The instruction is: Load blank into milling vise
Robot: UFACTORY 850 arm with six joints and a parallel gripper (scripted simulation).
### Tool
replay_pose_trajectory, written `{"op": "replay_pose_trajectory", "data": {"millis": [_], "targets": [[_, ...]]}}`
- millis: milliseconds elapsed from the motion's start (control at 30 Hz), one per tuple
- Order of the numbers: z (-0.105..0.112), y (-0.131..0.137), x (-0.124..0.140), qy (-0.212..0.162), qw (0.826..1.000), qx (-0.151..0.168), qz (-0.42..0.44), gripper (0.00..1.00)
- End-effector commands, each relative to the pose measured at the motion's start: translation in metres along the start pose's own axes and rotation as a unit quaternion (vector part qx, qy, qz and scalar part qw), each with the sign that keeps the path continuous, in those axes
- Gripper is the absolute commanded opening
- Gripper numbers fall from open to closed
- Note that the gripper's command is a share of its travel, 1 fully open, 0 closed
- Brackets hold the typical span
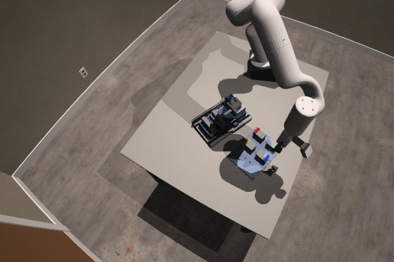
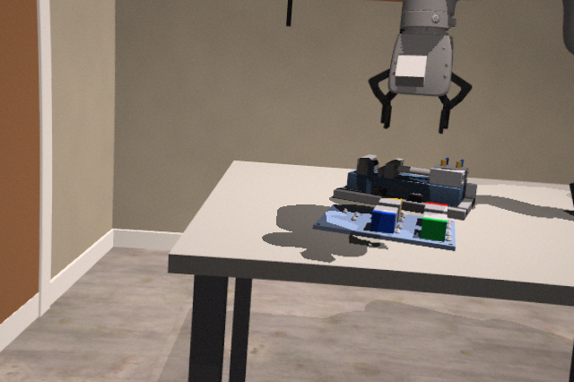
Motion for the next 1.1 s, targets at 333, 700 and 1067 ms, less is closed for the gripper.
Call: {"op": "replay_pose_trajectory", "data": {"millis": [333, 700, 1067], "targets": [[-0.0078, 0.0007, -0.0005, 0.001, 1.000, 0.001, 0.000, 1.00], [-0.0004, 0.0006, -0.0006, 0.001, 1.000, 0.001, 0.000, 1.00], [0.0016, 0.0006, -0.0006, 0.001, 1.000, 0.001, 0.000, 1.00]]}}
Point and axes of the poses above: the point where the finger pads meet when closed, its own z axis back along the fingers, its own y axis across the jaws, x = y × z, the point moved 4 cm from there along z, back along the fingers, and after that the axes turned 3 degrees about -z, right-handed, at the moved point
